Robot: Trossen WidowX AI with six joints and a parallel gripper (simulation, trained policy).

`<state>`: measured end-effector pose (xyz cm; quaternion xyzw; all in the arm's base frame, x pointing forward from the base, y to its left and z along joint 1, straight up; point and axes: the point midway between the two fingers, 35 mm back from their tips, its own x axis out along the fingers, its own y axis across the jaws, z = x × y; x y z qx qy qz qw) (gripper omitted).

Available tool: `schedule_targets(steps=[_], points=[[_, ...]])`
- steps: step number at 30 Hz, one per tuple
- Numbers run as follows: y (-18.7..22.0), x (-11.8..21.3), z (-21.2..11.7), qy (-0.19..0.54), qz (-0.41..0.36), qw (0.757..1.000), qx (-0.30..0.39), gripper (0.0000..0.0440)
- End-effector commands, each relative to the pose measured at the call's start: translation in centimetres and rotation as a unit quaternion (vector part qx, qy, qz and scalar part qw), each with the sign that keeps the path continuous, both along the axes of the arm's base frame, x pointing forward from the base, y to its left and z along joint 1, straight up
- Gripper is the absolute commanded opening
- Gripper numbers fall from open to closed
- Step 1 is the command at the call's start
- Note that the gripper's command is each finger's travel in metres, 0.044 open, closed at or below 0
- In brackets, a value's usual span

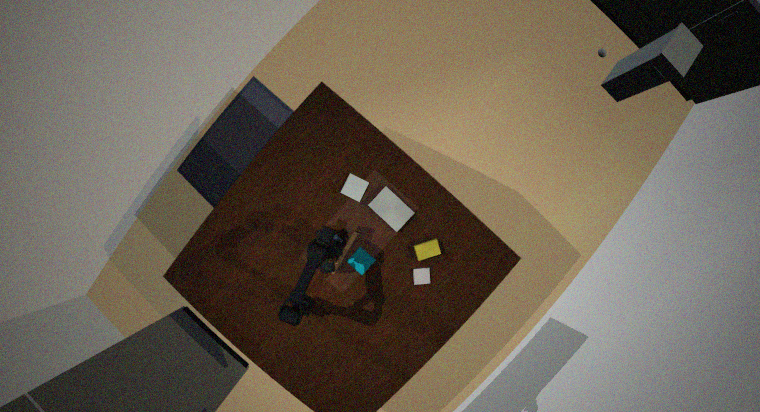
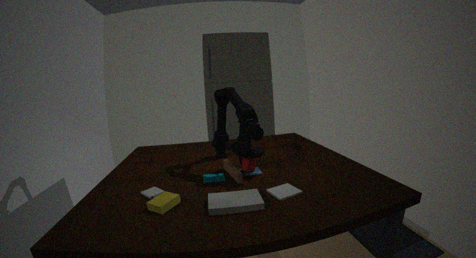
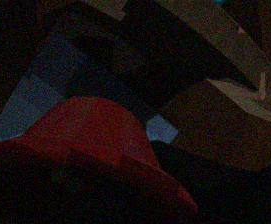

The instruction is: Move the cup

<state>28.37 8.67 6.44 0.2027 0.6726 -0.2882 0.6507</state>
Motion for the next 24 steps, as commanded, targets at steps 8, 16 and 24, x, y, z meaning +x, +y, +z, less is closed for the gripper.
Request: schedule_targets(steps=[8,16,24], points=[[-0.5,0.2,1.4,-0.009,-0.013,1.0,0.004,0.0006],[-1.2,0.7,4.2,-0.033,-0.046,0.998,0.015,0.0],[-2.4,1.7,6.7,-0.061,-0.08,0.995,0.023,0.0]])
